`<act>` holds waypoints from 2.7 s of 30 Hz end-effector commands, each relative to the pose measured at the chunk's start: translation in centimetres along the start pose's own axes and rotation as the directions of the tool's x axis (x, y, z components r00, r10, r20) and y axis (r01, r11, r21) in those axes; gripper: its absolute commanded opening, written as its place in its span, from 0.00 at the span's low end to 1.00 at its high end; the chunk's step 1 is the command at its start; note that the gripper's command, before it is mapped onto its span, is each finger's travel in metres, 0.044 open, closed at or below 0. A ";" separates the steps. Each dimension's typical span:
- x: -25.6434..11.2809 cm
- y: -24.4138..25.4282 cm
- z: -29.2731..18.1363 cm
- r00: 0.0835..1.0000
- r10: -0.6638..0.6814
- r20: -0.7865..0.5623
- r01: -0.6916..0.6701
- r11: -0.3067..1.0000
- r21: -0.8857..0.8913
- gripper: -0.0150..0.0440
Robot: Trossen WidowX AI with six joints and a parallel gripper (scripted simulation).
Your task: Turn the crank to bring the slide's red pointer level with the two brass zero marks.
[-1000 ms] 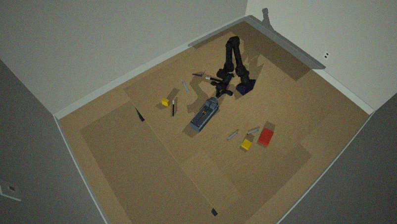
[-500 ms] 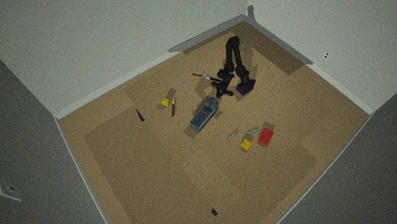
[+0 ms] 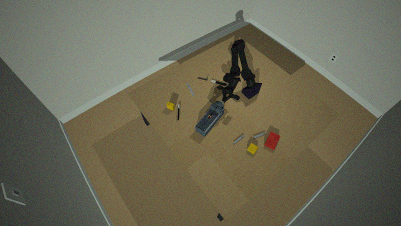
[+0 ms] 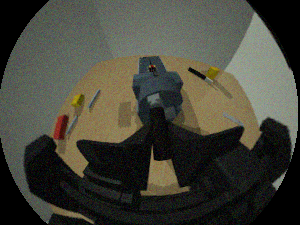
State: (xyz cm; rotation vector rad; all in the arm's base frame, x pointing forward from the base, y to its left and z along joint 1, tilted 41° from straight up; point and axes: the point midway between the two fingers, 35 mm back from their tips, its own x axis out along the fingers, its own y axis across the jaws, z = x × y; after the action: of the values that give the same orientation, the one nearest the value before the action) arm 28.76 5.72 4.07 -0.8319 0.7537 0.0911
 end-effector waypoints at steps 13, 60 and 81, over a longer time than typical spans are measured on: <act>0.5 1.2 -0.5 1.000 0.025 -0.004 -0.025 1.000 -0.013 0.25; 1.7 1.8 -1.6 1.000 0.025 -0.005 -0.025 1.000 -0.013 0.25; 1.7 1.8 -1.6 1.000 0.025 -0.005 -0.025 1.000 -0.013 0.25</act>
State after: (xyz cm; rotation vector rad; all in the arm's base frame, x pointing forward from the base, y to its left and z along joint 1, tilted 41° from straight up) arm 28.40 5.53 1.27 -0.8337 0.7648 0.1163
